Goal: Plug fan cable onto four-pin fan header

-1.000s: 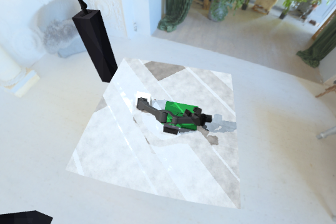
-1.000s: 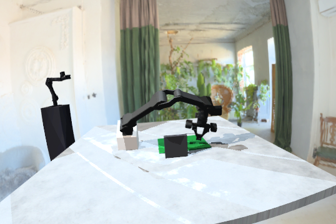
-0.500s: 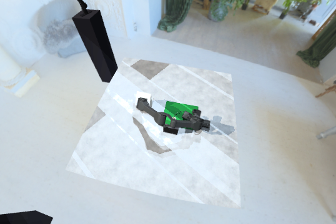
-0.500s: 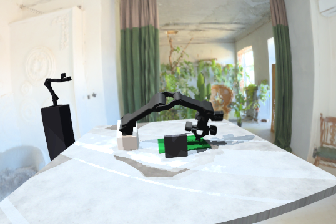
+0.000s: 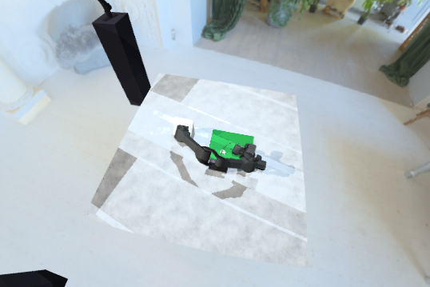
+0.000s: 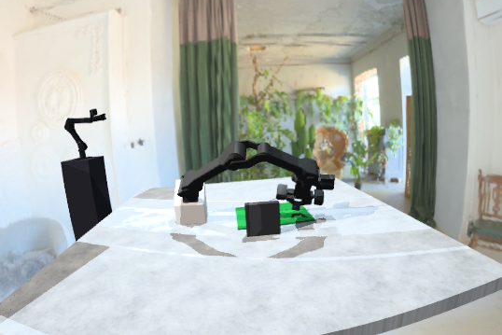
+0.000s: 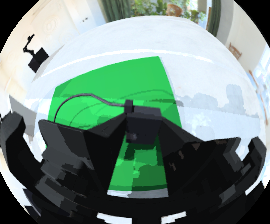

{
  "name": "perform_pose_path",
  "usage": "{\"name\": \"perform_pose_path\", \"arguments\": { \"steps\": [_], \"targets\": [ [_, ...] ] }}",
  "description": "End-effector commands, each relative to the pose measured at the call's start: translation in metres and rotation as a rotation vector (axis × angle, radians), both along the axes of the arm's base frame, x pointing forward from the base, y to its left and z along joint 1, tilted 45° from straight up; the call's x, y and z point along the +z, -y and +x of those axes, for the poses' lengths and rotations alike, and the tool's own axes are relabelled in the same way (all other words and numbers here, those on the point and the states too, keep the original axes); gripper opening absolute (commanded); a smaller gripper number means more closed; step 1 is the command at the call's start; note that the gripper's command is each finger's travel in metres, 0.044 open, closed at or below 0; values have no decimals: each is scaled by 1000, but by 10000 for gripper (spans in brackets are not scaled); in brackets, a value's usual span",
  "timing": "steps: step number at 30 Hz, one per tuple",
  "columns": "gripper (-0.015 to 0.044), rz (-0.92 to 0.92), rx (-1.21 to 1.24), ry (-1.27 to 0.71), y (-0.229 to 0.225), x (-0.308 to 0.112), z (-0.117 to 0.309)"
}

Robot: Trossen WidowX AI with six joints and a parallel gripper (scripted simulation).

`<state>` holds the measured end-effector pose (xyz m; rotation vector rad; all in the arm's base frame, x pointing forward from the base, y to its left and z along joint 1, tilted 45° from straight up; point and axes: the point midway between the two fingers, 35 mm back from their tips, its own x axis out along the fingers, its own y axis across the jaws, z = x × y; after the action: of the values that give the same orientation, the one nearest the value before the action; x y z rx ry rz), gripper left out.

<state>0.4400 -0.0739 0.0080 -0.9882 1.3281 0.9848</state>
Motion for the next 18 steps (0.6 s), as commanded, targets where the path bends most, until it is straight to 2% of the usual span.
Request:
{"name": "perform_pose_path", "arguments": {
  "steps": [1,18],
  "targets": [
    [0,47,10,24,0,3,1],
    [0,248,47,131,5,12,2]
  ]
}}
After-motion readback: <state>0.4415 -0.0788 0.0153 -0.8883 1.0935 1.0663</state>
